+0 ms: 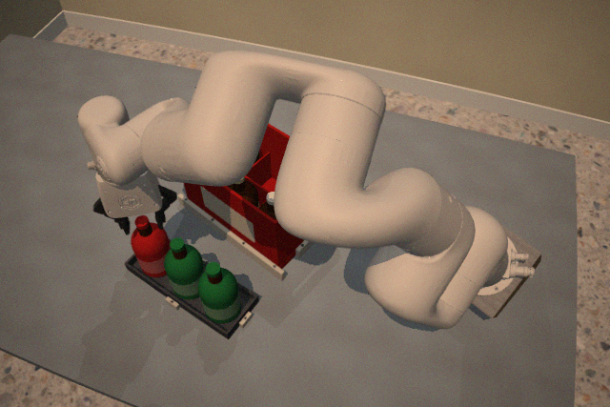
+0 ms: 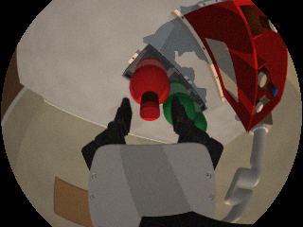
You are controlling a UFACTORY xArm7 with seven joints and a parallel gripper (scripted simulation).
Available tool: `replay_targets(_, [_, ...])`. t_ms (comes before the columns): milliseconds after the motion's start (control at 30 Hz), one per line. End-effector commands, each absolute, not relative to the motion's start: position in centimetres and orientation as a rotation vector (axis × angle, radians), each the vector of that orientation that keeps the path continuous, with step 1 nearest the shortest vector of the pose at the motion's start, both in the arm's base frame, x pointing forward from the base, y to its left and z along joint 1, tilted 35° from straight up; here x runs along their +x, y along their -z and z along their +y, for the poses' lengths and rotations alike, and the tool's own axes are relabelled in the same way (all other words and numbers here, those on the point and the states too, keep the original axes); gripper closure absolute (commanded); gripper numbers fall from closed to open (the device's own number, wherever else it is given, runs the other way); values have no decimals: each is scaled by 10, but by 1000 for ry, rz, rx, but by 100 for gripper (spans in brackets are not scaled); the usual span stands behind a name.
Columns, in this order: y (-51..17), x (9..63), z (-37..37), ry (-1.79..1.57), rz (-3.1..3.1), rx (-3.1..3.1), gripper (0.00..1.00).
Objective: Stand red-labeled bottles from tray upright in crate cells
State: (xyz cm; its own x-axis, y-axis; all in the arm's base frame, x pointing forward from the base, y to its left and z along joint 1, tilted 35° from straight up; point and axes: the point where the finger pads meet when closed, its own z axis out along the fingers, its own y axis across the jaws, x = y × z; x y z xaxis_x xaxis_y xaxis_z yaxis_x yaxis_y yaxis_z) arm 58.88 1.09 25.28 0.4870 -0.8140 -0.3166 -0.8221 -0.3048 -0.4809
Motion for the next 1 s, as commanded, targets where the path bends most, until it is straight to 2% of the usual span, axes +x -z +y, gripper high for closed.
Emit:
replay_targets(0, [-254, 590, 10, -11, 1344, -2140, 35])
replay_targets(767, [-252, 591, 11, -11, 1344, -2140, 35])
replay_targets(800, [-252, 591, 11, -11, 1344, -2140, 100])
replay_targets(967, [-252, 591, 11, -11, 1344, -2140, 100])
